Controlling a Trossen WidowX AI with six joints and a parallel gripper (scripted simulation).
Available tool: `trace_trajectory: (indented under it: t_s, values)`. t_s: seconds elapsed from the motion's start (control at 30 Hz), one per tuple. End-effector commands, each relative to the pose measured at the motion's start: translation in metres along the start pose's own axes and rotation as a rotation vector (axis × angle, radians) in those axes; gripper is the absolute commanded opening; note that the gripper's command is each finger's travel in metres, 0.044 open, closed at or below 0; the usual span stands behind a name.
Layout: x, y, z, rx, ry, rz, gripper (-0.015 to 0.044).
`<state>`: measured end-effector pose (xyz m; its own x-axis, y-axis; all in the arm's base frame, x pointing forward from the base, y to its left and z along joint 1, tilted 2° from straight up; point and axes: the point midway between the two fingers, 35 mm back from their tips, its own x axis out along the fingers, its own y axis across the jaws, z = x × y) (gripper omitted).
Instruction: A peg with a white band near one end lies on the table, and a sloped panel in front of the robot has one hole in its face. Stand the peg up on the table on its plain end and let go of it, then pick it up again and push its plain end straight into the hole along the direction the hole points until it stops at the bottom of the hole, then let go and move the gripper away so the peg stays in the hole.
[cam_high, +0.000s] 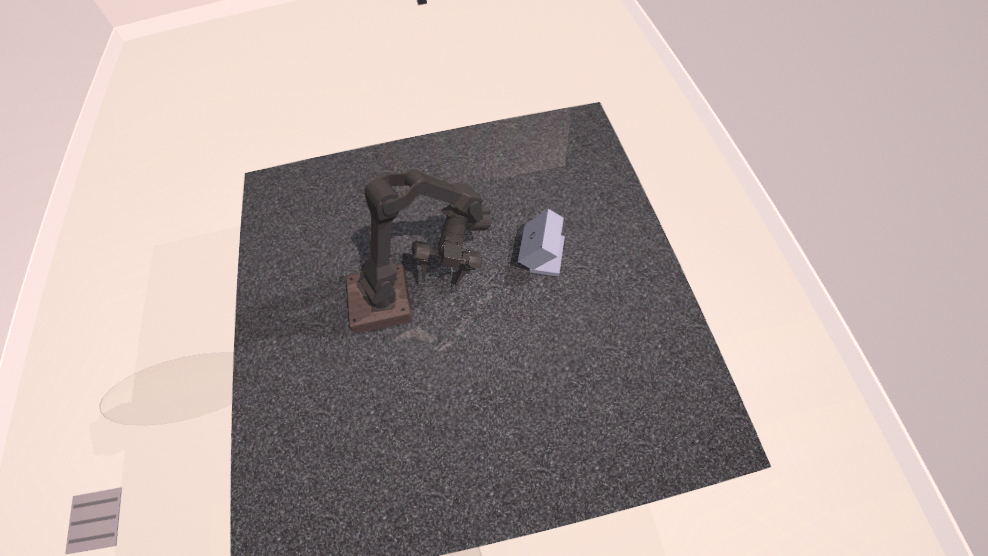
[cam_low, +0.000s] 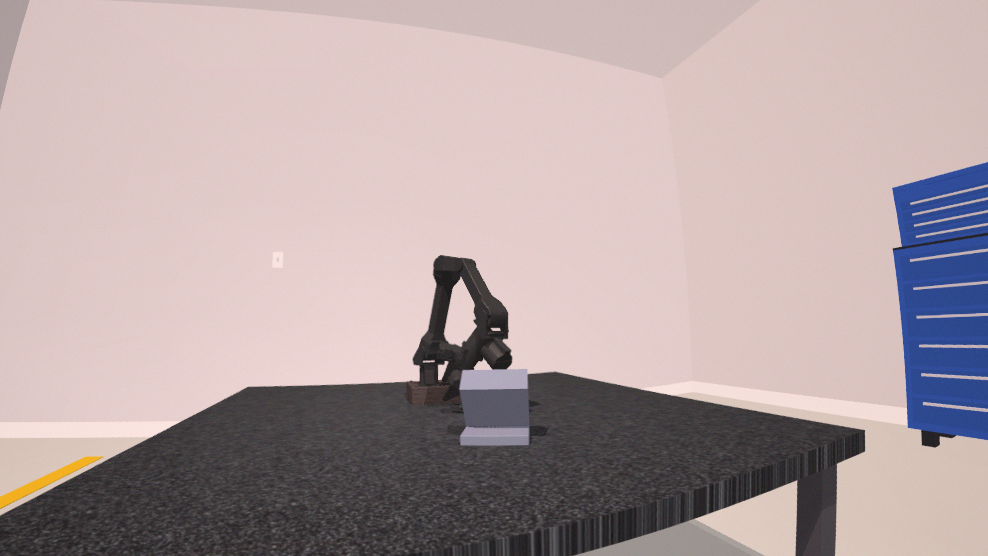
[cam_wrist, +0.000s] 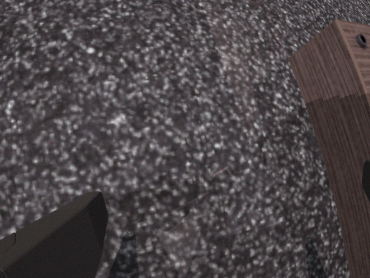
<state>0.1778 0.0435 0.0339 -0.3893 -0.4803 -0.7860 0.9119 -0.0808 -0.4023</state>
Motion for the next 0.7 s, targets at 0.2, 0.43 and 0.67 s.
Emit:
trace_trajectory:
  t_s: [0.2,0.43,0.67]
  values:
    - [-0.016,0.013,-0.011,-0.27,0.118,0.109,0.044]
    - [-0.029,0.022,-0.017,-0.469,0.175,0.202,0.044]
    - [-0.043,0.031,-0.023,-0.668,0.212,0.313,0.044]
